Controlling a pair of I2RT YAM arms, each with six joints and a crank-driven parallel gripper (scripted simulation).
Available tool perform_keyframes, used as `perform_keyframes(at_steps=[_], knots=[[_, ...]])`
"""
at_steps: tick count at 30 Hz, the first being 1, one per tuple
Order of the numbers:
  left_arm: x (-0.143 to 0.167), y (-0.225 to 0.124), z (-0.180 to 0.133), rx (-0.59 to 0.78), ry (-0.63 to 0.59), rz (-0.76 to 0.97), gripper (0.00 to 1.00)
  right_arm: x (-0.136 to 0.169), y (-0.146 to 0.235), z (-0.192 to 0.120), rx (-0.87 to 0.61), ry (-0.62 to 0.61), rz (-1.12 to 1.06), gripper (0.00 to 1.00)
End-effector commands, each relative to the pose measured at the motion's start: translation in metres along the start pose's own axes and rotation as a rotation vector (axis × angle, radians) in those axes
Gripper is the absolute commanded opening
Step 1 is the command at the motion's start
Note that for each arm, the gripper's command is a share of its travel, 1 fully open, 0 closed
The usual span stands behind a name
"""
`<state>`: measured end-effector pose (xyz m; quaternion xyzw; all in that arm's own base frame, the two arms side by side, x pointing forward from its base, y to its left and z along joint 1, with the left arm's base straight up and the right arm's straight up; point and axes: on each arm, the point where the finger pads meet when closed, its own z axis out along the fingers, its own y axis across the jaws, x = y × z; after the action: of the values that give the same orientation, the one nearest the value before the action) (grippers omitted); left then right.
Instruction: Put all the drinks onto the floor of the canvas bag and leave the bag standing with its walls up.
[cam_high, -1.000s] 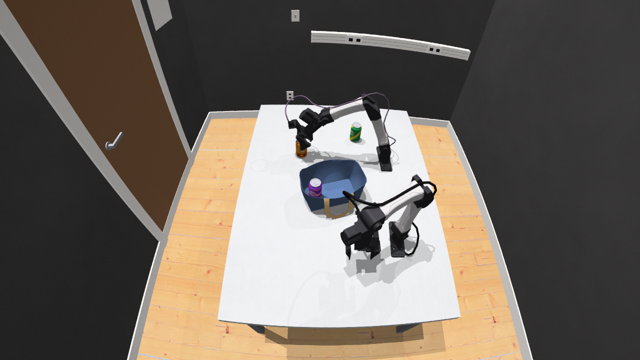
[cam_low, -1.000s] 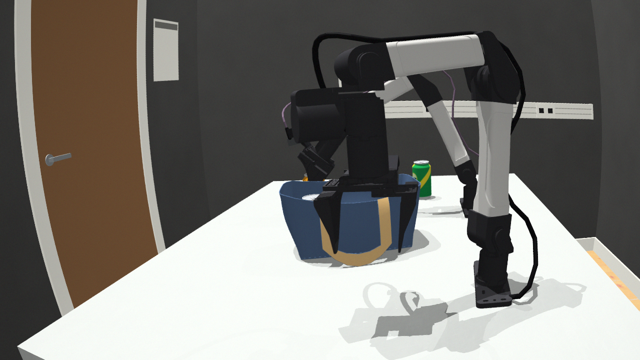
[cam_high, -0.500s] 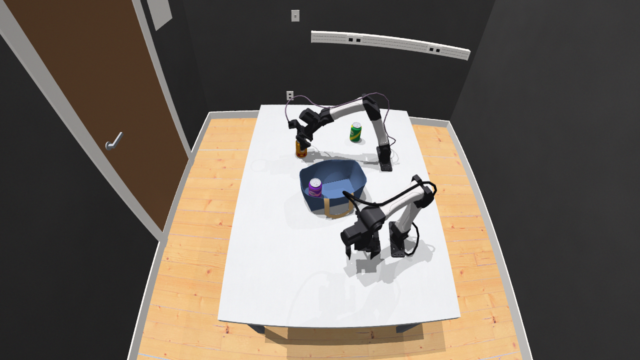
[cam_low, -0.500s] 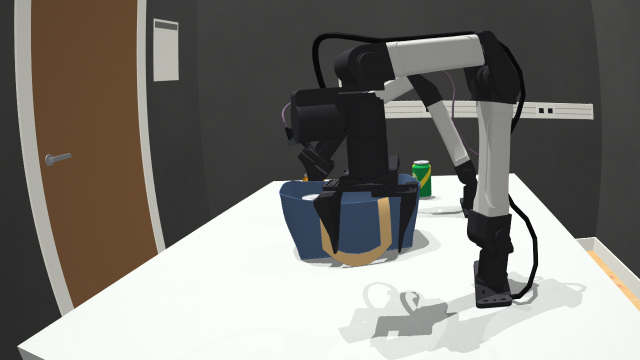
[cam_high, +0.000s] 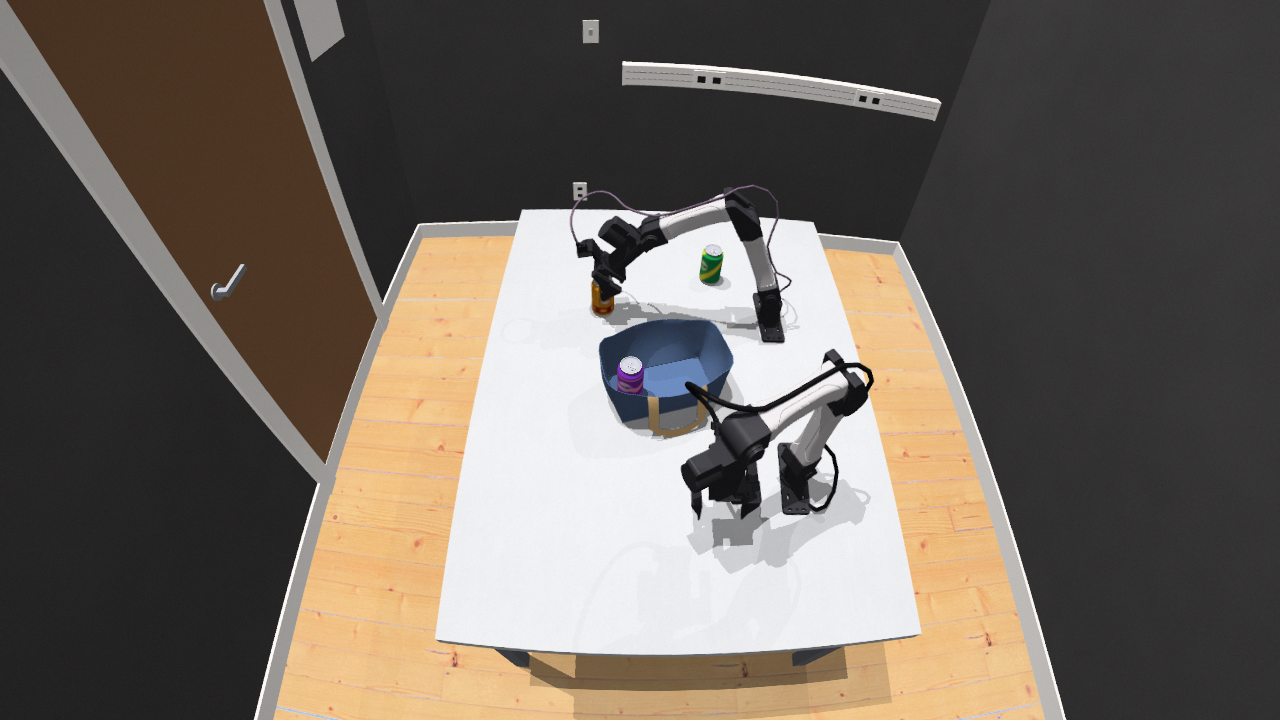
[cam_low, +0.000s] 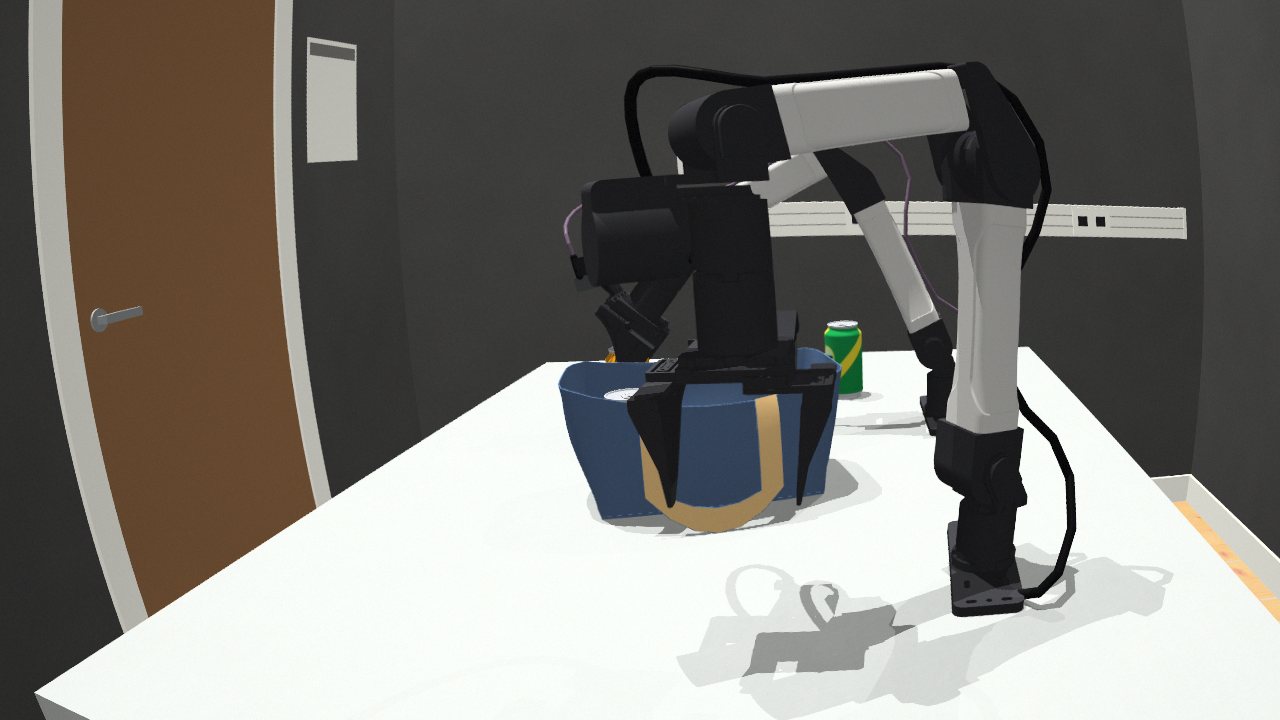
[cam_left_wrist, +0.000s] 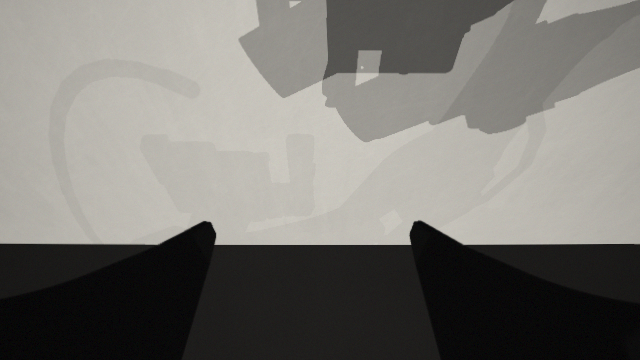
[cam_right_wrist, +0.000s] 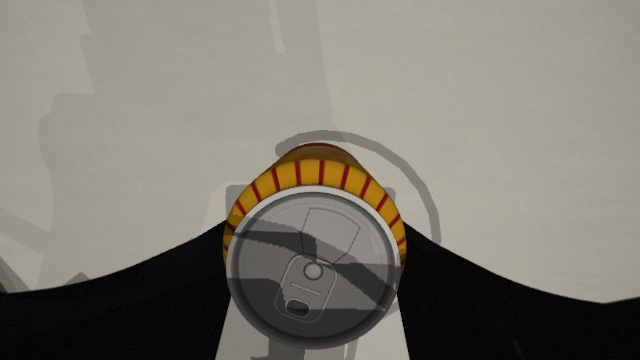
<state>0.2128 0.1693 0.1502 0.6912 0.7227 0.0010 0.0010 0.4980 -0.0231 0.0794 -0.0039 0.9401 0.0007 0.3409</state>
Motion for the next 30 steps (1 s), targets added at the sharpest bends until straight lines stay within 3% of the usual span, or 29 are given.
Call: perform_keyframes(at_steps=[1, 2, 13, 15, 17, 19, 20, 21, 30], knots=[[0.003, 0.005, -0.007, -0.018, 0.002, -0.011, 1.0, -0.023, 0.002, -0.012, 0.004, -0.053, -0.018, 0.74], [0.003, 0.005, -0.007, -0.018, 0.002, -0.011, 1.0, -0.029, 0.002, -0.026, 0.004, -0.056, -0.018, 0.74], [0.003, 0.005, -0.007, -0.018, 0.002, -0.011, 1.0, -0.054, 0.003, -0.049, 0.004, -0.095, -0.009, 0.74], [0.003, 0.005, -0.007, -0.018, 0.002, -0.011, 1.0, -0.054, 0.003, -0.055, 0.003, -0.052, -0.01, 0.74], [0.003, 0.005, -0.007, -0.018, 0.002, -0.011, 1.0, -0.046, 0.0, -0.037, 0.004, 0.004, -0.004, 0.74], [0.003, 0.005, -0.007, -0.018, 0.002, -0.011, 1.0, -0.055, -0.001, -0.042, 0.006, -0.008, -0.003, 0.74], [0.003, 0.005, -0.007, -0.018, 0.002, -0.011, 1.0, -0.086, -0.002, -0.064, 0.011, -0.135, -0.005, 0.74], [0.003, 0.005, -0.007, -0.018, 0.002, -0.011, 1.0, -0.09, -0.002, -0.067, 0.012, -0.148, -0.005, 0.74], [0.003, 0.005, -0.007, -0.018, 0.002, -0.011, 1.0, -0.087, -0.001, -0.081, 0.01, -0.127, -0.001, 0.74]])
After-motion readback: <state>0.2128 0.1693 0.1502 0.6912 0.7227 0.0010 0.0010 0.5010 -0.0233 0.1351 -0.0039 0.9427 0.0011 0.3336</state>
